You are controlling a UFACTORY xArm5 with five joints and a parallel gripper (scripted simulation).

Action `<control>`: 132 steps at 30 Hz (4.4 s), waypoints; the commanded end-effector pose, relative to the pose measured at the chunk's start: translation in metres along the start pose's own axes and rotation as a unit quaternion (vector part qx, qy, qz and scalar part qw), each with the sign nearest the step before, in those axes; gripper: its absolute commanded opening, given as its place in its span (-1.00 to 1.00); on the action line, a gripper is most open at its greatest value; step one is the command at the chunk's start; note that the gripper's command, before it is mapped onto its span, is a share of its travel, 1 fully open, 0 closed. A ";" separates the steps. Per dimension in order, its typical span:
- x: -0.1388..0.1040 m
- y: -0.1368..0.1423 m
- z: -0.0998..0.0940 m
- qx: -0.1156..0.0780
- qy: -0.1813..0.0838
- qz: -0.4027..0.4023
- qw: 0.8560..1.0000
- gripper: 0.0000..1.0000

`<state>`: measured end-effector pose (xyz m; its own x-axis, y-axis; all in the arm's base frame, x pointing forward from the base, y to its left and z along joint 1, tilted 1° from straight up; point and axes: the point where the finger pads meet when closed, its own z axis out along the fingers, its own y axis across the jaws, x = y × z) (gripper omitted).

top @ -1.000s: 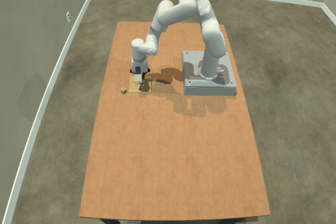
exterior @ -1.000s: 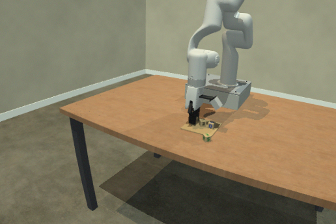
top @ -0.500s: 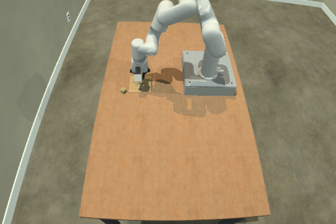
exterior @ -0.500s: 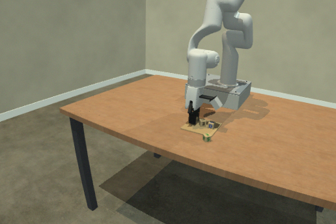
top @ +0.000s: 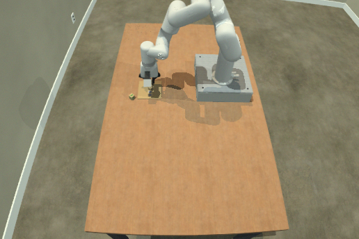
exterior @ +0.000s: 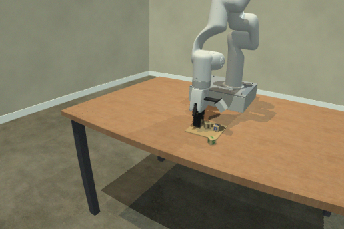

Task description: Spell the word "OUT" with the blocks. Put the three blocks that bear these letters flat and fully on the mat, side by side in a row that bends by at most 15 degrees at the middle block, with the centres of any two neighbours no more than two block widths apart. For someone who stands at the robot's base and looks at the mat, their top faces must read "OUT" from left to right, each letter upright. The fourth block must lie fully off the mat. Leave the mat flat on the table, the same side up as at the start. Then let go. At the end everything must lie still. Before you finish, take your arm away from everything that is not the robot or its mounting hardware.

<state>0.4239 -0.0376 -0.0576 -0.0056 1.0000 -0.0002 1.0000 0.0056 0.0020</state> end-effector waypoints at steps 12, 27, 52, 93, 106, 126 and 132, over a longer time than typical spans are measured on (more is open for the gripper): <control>0.000 0.001 -0.001 -0.002 0.000 0.000 1.000 -0.57; 0.000 0.001 -0.001 -0.002 0.000 0.000 1.000 -0.57; 0.000 0.001 0.001 -0.002 0.000 0.000 1.000 -0.57; 0.000 0.001 0.003 -0.002 0.000 0.000 1.000 -0.57; 0.000 0.001 0.003 -0.002 0.000 0.000 1.000 -0.41; 0.000 0.001 0.003 -0.002 0.000 0.000 1.000 -0.16; 0.000 0.001 -0.007 -0.002 0.000 0.000 1.000 -0.16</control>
<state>0.4235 -0.0374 -0.0586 -0.0051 1.0000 -0.0001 1.0000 0.0051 0.0012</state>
